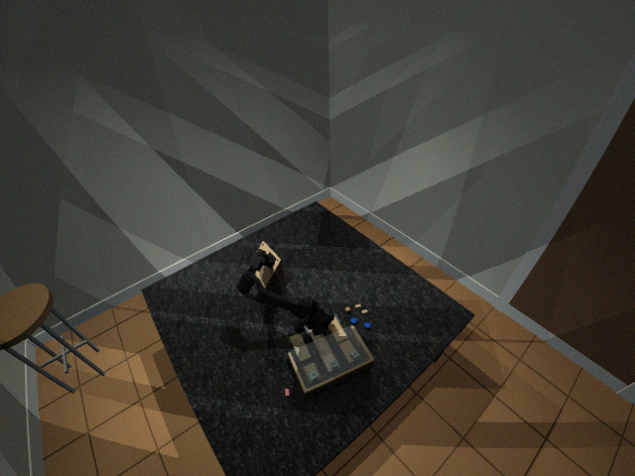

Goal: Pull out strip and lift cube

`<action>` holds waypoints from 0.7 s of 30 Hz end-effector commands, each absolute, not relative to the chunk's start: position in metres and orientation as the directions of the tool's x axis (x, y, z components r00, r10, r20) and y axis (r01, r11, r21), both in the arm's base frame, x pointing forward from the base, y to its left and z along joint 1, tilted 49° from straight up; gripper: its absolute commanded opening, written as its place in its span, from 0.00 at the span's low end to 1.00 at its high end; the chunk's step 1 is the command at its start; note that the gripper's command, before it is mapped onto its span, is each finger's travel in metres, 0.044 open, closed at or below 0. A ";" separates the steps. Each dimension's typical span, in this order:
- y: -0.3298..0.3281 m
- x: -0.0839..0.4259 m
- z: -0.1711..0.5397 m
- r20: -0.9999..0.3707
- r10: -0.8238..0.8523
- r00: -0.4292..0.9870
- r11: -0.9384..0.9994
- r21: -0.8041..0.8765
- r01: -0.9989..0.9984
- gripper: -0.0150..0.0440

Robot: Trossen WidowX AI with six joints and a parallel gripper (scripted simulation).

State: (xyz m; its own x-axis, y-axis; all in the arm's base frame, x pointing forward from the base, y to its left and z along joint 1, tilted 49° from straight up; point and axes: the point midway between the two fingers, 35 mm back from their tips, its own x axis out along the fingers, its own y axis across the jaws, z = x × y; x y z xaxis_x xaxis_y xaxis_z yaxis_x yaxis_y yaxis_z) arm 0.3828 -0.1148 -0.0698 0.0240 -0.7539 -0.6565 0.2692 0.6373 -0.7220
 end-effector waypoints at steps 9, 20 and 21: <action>-0.114 0.358 -0.077 -0.659 -0.752 0.007 0.638 -0.724 0.262 0.25; -0.112 0.343 -0.081 -0.660 -0.752 0.006 0.638 -0.724 0.261 0.25; -0.111 0.341 -0.081 -0.660 -0.752 0.006 0.638 -0.725 0.261 0.25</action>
